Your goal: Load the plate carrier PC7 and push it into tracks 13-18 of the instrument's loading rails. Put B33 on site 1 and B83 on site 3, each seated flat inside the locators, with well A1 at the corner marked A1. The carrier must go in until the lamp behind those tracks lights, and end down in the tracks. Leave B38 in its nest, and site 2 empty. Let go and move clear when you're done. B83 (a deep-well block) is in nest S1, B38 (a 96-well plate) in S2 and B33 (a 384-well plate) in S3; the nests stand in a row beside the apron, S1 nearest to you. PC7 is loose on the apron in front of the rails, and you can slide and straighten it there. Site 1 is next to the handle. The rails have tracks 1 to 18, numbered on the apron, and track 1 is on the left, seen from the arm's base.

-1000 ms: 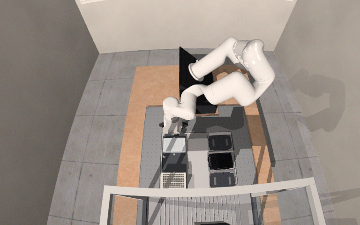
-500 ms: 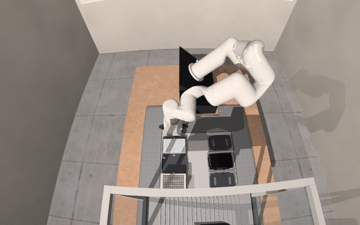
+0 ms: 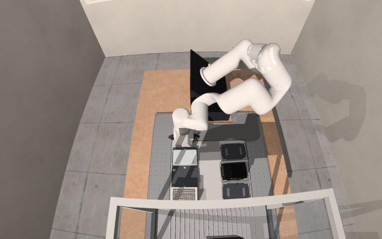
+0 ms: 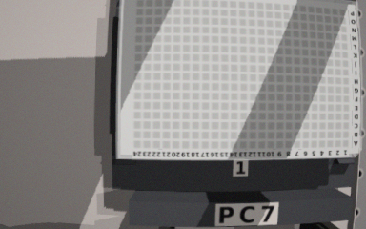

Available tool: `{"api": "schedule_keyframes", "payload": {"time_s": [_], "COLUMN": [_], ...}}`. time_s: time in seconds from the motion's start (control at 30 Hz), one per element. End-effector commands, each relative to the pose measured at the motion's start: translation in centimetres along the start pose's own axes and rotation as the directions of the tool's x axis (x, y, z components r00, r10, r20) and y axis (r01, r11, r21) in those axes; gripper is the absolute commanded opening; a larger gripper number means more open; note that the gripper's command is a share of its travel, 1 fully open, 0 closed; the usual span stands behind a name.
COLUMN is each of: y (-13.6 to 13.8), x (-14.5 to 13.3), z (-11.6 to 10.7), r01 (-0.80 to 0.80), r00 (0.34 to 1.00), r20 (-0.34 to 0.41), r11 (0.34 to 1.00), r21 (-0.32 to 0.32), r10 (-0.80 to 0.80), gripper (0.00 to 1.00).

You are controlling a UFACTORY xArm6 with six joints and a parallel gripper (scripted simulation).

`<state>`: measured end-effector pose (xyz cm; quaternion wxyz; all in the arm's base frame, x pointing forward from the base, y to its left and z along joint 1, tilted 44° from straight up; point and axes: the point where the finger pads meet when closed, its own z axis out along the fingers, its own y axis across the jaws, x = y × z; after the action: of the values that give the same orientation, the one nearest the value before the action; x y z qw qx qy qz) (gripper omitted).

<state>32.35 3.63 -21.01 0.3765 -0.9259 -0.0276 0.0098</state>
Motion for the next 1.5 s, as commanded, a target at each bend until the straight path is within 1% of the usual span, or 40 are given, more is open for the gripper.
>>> {"api": "schedule_keyframes", "payload": {"time_s": [0.0,1.47], "y": [0.0,0.0], "x": [0.6,4.5], "z": [-0.1,-0.1], "r01": [0.001,0.001], "r00": [1.000,1.000], "r20": [-0.003,-0.003], "r11": [1.000,1.000], "r21": [-0.002,-0.002], "r10": [-0.001,-0.001], "gripper": [0.82,0.82]}}
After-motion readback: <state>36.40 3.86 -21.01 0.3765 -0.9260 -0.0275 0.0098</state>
